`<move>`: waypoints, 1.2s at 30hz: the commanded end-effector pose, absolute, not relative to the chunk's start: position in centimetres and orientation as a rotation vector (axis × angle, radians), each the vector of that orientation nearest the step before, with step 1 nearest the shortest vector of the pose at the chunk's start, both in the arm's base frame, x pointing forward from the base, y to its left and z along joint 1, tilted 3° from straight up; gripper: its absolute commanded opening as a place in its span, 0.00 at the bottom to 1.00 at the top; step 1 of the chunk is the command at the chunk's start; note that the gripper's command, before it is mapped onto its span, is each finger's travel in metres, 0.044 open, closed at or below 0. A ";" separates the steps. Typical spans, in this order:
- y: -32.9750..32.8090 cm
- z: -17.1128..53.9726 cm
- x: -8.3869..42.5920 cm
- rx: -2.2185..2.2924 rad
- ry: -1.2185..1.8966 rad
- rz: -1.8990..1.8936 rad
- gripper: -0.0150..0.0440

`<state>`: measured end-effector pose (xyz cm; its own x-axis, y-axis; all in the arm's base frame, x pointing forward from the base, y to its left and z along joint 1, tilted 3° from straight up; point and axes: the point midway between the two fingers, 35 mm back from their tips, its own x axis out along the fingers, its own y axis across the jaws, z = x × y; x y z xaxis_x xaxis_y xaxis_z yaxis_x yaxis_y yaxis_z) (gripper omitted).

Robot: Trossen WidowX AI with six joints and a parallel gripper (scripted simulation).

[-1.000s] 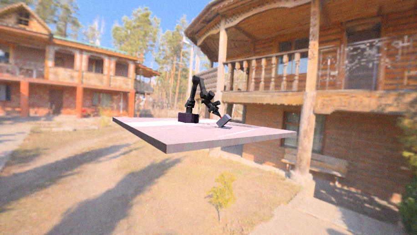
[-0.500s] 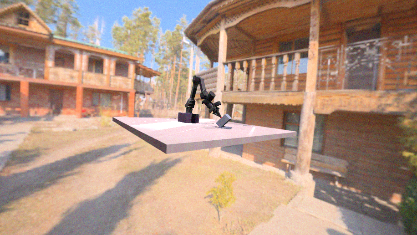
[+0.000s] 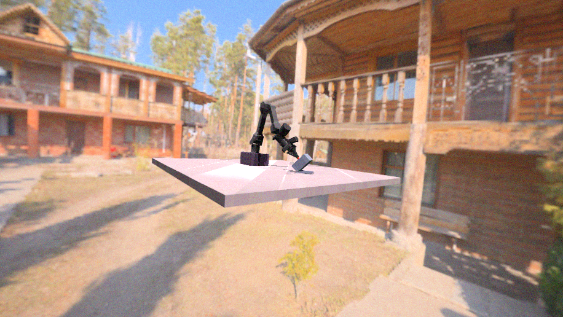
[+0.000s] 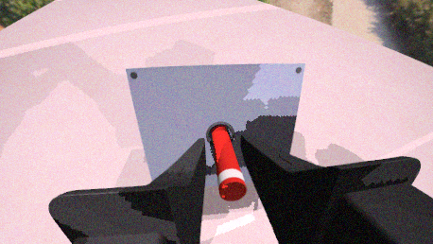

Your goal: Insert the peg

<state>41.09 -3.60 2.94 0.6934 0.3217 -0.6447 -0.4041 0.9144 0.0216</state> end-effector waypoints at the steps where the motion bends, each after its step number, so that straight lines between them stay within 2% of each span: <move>1: -3.6 3.0 41.1 -0.126 0.695 0.406 0.61; 10: -3.8 3.2 40.9 -0.127 0.695 0.405 1.00; 36: -5.3 5.7 38.7 -0.129 0.700 0.401 1.00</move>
